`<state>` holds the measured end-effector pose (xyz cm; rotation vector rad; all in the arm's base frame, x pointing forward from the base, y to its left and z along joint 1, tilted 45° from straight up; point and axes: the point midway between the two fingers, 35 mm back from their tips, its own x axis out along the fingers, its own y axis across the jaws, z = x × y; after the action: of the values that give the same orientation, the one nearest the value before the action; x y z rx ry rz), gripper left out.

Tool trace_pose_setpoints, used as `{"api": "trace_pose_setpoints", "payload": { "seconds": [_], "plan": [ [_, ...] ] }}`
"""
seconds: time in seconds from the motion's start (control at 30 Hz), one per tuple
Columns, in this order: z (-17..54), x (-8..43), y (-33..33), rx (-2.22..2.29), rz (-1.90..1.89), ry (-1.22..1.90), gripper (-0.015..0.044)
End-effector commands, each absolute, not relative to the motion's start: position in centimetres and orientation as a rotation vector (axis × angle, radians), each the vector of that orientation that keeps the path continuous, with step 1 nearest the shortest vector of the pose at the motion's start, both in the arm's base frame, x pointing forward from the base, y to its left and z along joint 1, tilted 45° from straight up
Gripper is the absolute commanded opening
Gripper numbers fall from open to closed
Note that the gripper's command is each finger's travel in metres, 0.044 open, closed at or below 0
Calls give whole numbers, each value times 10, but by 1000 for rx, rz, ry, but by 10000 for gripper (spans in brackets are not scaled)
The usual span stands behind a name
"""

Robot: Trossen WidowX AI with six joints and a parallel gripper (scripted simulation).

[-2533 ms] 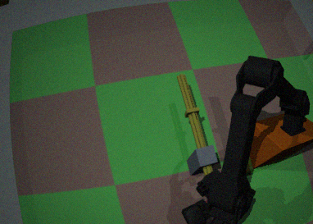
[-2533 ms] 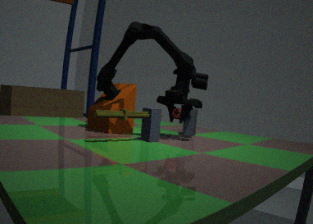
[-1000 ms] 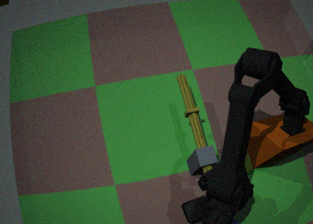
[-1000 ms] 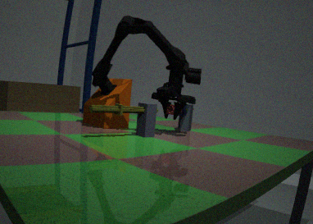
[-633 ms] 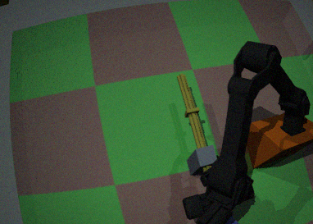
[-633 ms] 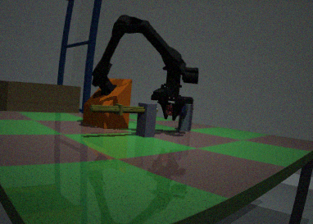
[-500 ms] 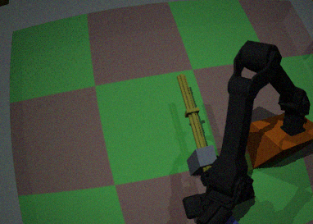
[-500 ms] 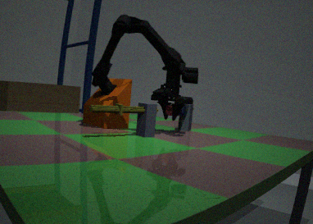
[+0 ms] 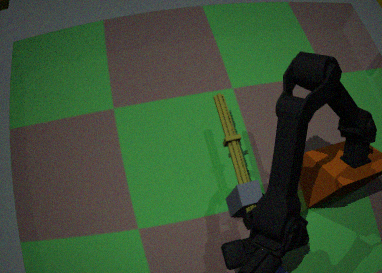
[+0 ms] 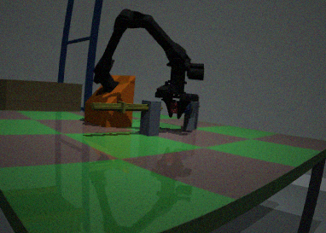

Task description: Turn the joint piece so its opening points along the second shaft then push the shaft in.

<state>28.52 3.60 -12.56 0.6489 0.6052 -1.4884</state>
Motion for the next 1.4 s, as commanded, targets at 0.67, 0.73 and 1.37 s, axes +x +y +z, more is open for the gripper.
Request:
{"api": "trace_pose_setpoints", "payload": {
  "seconds": [0.67, 0.73, 1.37],
  "plan": [
    [-126, 285, 36, 648, -1488, 605, 440],
    [-126, 285, 36, 648, -1488, 605, 440],
    [-108, 285, 59, 493, -1530, 458, 440]
  ]
}}
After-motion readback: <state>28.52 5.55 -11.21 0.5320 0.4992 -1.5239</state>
